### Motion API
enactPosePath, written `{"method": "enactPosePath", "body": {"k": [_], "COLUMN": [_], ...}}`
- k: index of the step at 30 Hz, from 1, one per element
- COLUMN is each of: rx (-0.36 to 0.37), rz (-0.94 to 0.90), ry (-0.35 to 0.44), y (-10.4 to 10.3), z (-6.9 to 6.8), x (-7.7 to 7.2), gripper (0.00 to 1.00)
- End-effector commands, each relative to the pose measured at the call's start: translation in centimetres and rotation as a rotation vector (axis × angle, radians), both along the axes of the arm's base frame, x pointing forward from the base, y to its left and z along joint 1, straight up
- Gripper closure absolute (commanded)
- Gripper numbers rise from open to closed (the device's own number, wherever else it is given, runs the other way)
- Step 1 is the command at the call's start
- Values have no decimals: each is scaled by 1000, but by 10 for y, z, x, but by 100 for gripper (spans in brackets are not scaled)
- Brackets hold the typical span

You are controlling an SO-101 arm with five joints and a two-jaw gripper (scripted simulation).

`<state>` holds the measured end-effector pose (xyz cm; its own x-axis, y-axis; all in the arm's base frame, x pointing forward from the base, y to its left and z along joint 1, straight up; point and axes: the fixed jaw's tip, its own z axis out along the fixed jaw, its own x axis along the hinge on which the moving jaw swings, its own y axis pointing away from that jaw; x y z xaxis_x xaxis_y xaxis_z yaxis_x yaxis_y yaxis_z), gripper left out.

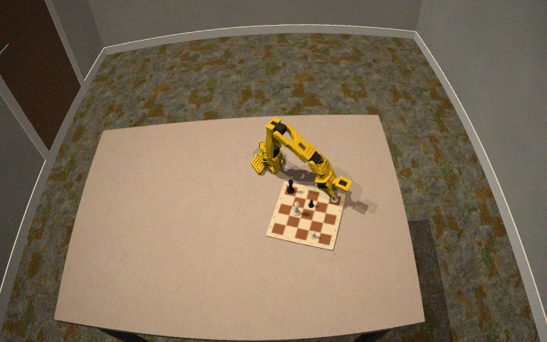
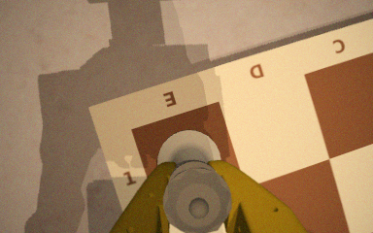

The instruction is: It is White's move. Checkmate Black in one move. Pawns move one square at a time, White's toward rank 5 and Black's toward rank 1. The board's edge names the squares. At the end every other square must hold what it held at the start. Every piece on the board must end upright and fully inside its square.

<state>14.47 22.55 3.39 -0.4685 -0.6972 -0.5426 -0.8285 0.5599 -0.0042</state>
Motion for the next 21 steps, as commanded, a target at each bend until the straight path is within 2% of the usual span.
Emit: {"method": "enactPosePath", "body": {"k": [1,11,21], "rx": [-20,-20,-20], "rz": [12,12,12], "ry": [11,11,11], "y": [-1,-1,-1], "z": [-8,-8,-8], "x": [-3,-3,-3], "gripper": [100,99,91]}}
